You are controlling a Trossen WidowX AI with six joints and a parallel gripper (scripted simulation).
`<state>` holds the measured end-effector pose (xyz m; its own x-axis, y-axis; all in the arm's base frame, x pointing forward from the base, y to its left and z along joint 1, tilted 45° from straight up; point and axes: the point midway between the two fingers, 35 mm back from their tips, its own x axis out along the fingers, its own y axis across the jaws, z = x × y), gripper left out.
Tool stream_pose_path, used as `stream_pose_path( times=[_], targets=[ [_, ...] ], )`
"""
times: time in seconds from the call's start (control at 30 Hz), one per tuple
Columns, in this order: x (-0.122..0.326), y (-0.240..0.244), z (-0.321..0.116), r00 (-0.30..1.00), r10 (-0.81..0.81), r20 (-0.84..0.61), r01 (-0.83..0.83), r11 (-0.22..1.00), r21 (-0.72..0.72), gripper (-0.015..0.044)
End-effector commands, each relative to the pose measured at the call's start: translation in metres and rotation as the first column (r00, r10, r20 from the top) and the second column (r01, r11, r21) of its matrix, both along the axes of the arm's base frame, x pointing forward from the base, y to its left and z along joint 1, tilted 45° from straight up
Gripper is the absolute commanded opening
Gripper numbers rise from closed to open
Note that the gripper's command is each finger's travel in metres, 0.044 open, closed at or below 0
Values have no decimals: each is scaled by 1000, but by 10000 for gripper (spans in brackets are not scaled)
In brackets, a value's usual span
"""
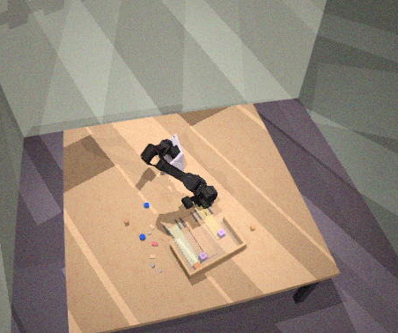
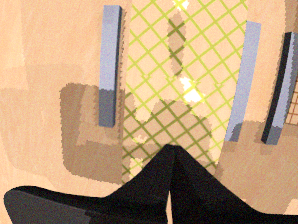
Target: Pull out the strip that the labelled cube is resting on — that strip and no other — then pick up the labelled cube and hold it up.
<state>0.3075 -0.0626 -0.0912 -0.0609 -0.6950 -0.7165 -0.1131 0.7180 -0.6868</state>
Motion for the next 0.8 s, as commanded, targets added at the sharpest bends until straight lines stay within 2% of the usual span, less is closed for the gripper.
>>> stream_pose_path(
  times=[0.0,0.77],
  targets=[
    [-18,-4,-3,999,-11,-32,11,1000,-5,0],
    [-45,-5,2,999,-11,-33,11,1000,-5,0]
  ],
)
